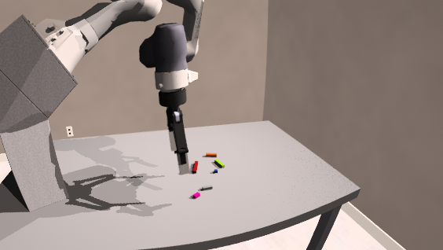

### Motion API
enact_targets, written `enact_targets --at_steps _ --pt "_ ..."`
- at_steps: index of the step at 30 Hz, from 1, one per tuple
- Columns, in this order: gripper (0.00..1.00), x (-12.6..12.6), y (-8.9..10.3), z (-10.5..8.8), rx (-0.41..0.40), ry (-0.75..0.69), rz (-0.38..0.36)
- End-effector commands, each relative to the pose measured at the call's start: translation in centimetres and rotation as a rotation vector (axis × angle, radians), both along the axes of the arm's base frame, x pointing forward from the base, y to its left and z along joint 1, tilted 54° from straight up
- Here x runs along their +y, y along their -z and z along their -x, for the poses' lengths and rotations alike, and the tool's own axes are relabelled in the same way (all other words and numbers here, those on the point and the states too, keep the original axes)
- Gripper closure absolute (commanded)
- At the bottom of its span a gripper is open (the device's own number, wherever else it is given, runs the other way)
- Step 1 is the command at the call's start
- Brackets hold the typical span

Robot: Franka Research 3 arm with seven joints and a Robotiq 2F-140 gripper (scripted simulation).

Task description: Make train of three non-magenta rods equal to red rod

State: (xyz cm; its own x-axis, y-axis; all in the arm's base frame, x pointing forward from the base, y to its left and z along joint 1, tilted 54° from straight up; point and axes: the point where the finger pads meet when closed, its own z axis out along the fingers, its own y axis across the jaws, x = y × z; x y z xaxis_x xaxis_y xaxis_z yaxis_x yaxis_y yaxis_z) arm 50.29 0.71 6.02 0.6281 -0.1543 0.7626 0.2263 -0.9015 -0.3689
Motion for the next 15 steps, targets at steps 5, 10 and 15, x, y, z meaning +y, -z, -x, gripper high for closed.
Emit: enact_targets --at_steps 5,10,15 --pt "0.0 1.4 2.3 1.5 0.012 -0.018 0.017" --pt "0.0 1.4 2.3 1.5 0.012 -0.018 0.017" --pt "0.0 2.5 4.1 2.8 0.033 -0.03 0.018"
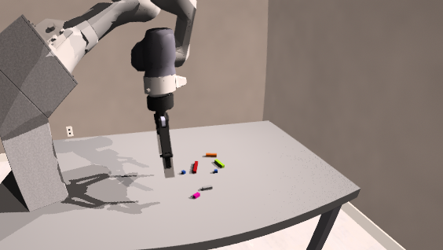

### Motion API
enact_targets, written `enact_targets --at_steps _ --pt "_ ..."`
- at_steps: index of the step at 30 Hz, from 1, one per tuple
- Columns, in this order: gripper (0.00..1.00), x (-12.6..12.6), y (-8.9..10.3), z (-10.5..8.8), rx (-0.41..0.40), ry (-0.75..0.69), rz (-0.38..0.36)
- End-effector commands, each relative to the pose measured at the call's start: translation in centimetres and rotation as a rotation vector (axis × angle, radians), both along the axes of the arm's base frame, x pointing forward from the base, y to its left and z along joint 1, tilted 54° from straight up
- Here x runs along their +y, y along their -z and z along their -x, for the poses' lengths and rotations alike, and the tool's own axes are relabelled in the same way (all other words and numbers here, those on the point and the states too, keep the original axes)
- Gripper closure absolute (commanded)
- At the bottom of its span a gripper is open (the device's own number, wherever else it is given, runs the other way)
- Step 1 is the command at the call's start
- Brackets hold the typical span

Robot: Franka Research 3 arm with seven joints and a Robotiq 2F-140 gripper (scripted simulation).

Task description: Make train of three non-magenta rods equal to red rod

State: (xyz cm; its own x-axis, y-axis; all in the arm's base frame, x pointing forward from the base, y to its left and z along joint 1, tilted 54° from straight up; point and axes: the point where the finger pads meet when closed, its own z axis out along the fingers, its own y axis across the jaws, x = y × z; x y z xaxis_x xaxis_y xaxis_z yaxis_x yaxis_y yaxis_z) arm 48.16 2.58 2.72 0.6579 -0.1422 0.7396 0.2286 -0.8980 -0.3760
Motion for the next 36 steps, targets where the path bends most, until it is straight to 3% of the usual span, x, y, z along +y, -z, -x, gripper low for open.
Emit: enact_targets --at_steps 1,11,36 --pt "0.0 0.6 0.8 0.7 -0.003 -0.013 0.016" --pt "0.0 2.0 2.9 2.4 0.023 -0.028 0.019" --pt "0.0 2.0 3.0 2.5 0.025 -0.03 0.02"
